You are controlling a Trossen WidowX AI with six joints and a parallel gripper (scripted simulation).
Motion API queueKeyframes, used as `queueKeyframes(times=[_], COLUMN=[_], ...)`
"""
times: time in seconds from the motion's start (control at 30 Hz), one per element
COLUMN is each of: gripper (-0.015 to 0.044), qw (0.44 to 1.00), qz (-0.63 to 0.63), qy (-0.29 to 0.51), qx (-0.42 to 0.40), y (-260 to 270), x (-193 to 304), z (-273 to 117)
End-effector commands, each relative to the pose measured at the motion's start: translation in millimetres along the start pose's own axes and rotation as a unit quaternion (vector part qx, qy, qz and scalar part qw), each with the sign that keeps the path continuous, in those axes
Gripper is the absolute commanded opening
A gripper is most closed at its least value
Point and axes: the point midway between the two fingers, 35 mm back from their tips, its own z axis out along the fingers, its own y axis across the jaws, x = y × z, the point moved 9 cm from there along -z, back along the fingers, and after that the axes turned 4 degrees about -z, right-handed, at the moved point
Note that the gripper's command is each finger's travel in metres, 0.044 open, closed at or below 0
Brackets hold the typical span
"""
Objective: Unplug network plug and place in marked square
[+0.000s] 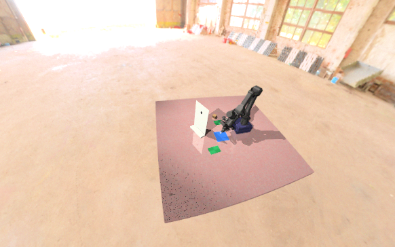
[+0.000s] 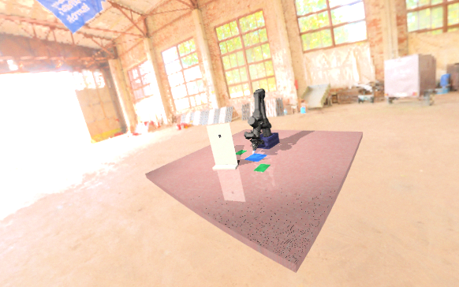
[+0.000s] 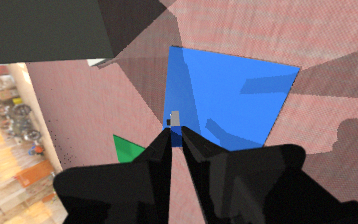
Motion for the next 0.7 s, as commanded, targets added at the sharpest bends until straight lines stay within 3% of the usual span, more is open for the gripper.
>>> queueKeyframes(times=[0.0,0.67], gripper=[0.0000,0.0000], qw=[1.000,1.000], qz=[-0.002,-0.001], qy=[0.003,0.004], qx=[0.005,0.006], y=[-4.9,-15.7], x=[0.6,1.0], z=[3.9,16.5])
